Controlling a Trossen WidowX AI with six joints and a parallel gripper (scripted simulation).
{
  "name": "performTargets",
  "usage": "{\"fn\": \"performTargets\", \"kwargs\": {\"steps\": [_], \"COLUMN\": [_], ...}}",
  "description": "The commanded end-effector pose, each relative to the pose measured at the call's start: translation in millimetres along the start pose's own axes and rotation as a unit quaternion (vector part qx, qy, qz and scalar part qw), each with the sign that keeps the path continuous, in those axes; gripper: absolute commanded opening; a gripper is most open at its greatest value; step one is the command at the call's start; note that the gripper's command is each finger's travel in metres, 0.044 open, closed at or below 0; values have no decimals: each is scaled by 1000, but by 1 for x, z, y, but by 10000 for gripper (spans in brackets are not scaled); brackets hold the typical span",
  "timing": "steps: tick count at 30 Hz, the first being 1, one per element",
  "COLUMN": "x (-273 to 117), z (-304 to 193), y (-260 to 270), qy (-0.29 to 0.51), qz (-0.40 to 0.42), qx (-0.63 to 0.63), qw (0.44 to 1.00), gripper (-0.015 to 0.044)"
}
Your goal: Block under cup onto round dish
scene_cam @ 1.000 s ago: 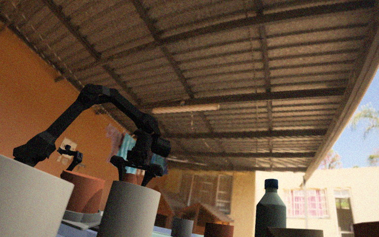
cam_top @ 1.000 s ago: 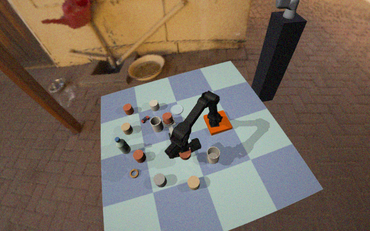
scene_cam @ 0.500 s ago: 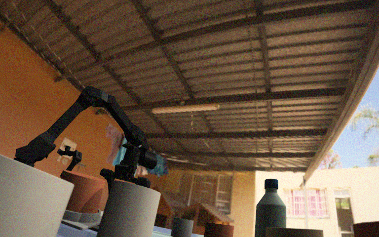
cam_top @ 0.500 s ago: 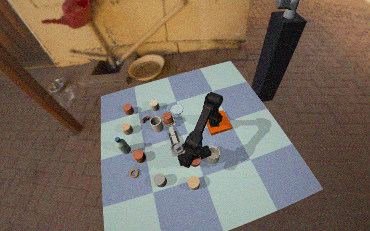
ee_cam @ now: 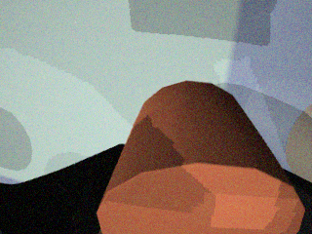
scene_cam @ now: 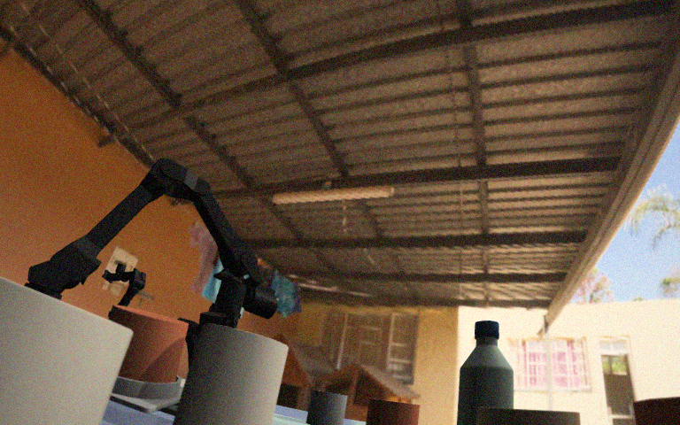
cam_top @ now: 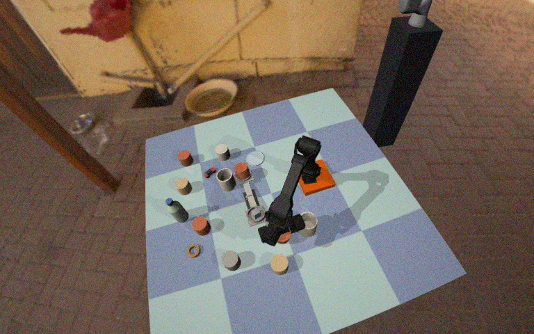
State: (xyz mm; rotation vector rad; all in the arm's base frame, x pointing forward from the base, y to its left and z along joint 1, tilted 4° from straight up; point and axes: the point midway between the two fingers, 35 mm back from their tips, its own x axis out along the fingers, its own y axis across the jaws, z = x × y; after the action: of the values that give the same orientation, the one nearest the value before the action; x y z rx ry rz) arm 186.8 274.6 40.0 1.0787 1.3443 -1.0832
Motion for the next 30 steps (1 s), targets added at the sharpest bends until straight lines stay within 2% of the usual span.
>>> {"fn": "performTargets", "kwargs": {"steps": [1,9,25,26,28,30], "x": [7,20,11,2,-27,-39], "z": [0,0,0,0,-1,0], "y": [-1,-1,0,0,0,-1], "qy": [0,0,-1,-1,0,0], "qz": [-2,-2,-1,-1,-2,-2], "qx": [3,3,0,1,2,3], "qw": [1000,1000,1000,1000,1000,1000], "gripper": [0,0,420,440,440,440]}}
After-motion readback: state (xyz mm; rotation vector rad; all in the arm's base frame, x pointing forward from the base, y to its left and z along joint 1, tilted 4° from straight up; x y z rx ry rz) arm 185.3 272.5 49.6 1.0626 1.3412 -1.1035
